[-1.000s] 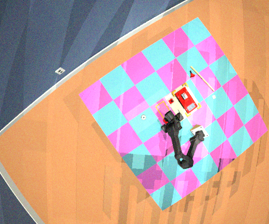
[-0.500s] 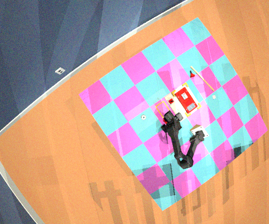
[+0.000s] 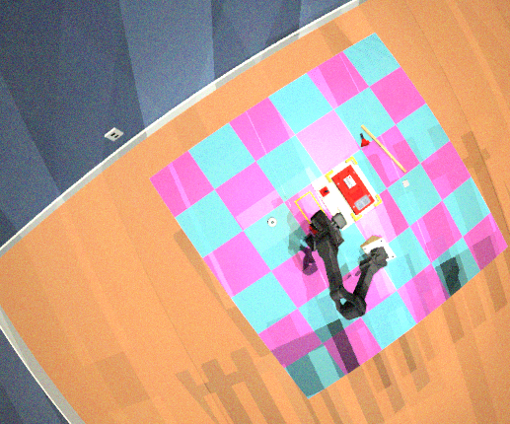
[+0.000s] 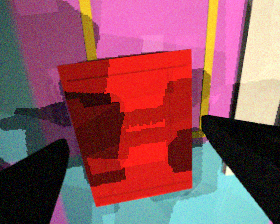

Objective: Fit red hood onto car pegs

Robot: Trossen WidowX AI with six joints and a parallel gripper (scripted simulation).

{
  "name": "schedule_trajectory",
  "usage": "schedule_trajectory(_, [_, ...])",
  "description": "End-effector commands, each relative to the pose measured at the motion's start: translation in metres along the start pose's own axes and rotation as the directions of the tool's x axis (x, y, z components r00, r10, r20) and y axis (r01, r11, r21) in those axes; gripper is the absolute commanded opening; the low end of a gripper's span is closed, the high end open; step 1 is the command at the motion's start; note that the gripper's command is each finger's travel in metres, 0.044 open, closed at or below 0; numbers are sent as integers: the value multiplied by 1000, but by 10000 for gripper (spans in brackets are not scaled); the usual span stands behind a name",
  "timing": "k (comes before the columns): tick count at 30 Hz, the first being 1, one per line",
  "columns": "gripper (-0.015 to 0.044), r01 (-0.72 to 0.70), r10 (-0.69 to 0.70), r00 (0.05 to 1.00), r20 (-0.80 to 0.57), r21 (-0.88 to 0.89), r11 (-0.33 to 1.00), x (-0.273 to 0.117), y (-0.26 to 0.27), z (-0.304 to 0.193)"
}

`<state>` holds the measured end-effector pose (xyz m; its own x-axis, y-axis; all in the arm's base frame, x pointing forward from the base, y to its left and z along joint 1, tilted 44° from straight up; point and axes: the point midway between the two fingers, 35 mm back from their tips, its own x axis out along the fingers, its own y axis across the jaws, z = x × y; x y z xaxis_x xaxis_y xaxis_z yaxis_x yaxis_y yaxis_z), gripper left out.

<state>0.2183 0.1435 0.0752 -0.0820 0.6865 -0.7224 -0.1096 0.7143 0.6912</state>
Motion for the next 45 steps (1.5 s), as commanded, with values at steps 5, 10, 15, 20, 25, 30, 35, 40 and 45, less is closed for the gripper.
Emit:
schedule_trajectory(5, [440,-3,3,1000,0,7,1000,4,0,0])
schedule_trajectory(10, [440,-3,3,1000,1,7,1000,7,0,0])
schedule_trajectory(15, [440,-4,4,1000,1,7,1000,9,0,0])
schedule_trajectory(20, [335,-1,1,1000,0,0,1000,8,0,0])
schedule_trajectory(25, [302,-1,1,1000,0,0,1000,8,0,0])
schedule_trajectory(30, [249,-3,3,1000,0,3,1000,8,0,0])
schedule_trajectory(35, [117,-2,2,1000,0,3,1000,2,0,0])
schedule_trajectory(40, [0,-2,2,1000,0,3,1000,-14,0,0])
schedule_trajectory(45, [0,-1,1,1000,-1,4,1000,-32,0,0])
